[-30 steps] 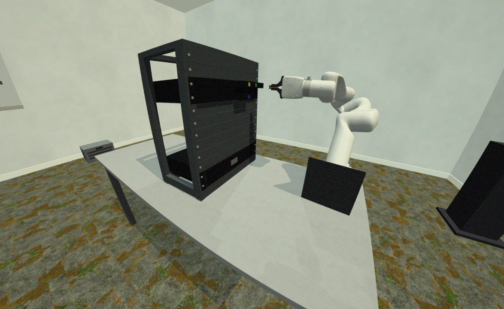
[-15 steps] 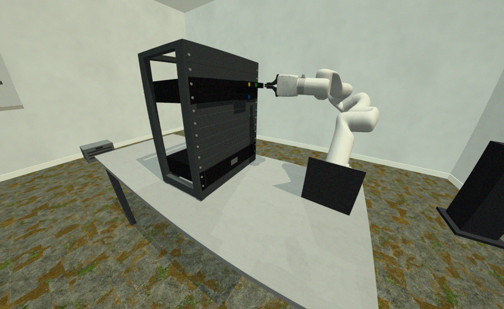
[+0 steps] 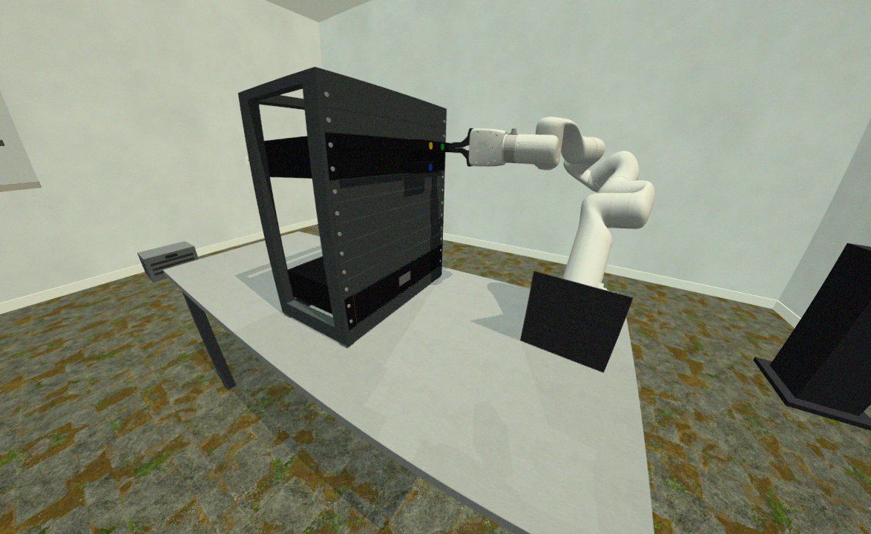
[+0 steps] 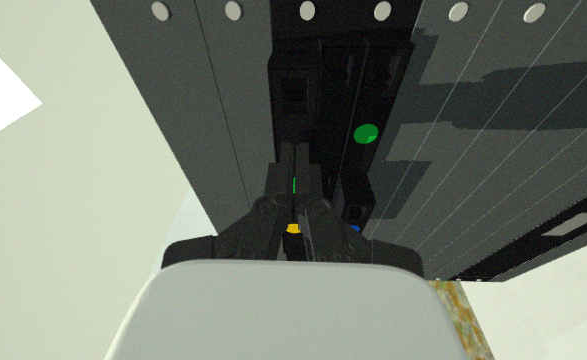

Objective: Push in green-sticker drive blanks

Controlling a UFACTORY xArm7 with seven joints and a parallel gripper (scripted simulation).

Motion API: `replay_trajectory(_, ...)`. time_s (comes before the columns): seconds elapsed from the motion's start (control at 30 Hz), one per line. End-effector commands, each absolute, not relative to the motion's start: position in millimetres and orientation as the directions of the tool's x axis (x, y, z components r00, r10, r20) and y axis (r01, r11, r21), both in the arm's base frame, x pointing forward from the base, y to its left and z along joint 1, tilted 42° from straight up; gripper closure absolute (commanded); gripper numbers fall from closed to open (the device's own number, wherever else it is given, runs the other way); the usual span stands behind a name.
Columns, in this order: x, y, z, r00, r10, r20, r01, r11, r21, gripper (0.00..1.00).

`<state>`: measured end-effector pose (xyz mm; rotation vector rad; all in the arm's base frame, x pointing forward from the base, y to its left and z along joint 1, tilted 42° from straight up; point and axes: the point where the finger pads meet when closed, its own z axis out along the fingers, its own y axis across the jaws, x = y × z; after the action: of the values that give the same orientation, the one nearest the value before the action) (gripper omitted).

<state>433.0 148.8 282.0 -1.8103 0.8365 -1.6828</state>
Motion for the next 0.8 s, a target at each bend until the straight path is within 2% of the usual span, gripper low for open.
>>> replay_trajectory(0.0, 433.5, 149.7, 283.3, 0.033, -0.742, 0.670, -0.084, -0.670, -0.738, 1.00)
replay_trajectory(0.77, 435.6, 150.1, 283.2, 0.033, -0.742, 0.670, -0.084, -0.670, -0.738, 1.00)
